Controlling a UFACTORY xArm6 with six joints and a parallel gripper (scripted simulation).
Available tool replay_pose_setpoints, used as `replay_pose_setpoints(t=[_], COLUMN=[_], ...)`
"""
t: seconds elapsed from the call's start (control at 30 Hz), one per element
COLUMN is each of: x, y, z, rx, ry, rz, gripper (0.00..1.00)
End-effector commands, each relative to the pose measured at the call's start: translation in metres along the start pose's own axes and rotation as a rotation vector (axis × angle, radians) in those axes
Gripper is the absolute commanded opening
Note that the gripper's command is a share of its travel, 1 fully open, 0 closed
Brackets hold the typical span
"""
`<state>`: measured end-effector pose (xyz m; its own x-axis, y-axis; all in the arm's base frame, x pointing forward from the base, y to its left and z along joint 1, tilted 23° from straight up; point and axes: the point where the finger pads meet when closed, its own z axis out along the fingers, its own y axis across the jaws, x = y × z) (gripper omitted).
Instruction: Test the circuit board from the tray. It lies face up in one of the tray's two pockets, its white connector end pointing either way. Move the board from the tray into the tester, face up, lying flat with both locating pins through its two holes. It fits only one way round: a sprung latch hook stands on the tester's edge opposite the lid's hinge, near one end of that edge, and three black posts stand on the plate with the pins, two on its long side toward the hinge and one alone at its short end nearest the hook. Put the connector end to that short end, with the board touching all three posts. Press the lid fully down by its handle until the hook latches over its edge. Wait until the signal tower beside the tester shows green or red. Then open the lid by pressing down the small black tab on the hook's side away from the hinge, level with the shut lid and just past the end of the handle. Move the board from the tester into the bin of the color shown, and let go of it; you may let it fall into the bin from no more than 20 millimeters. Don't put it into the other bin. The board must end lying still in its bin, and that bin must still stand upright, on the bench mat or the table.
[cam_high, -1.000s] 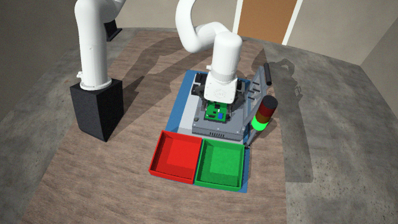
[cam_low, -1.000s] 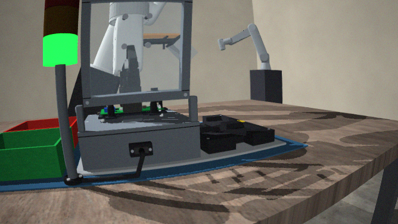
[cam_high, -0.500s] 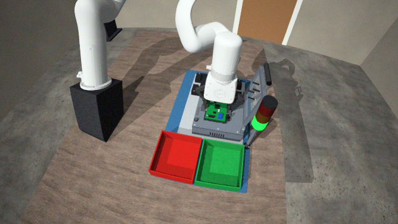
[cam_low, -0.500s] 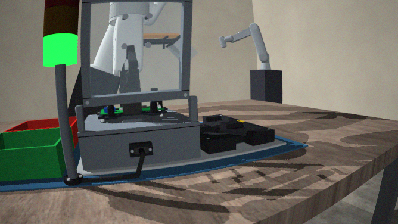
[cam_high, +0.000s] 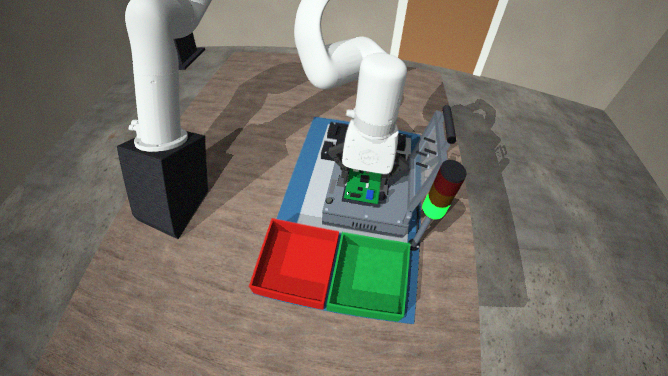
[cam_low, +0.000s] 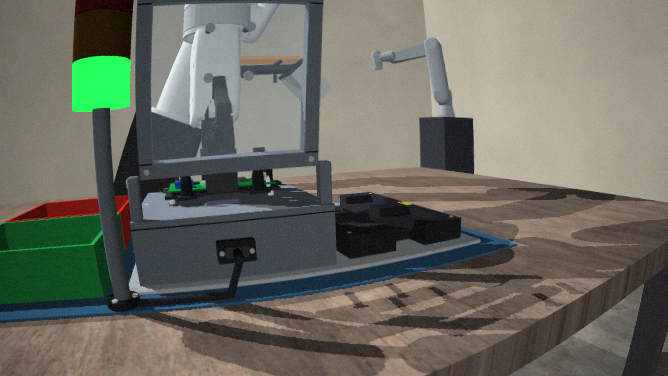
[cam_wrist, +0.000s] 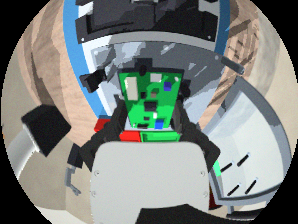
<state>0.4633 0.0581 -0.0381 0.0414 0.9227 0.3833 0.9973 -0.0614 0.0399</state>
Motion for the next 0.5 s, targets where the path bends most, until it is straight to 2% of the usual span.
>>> replay_pose_setpoints(t=[0.0,0.27,0.3,0.47], x=[0.0001,0.0001,0.0001,0.0001], y=[0.0015,0.0015,0.0015,0.0015], z=[-0.0012,-0.0012,-0.0012,-0.0012], rx=[-0.004,-0.004,-0.004,-0.004], ry=[0.0,0.0,0.0,0.0], rz=[-0.001,-0.001,-0.001,-0.001], gripper=[0.85,0.85,0.81,0.81])
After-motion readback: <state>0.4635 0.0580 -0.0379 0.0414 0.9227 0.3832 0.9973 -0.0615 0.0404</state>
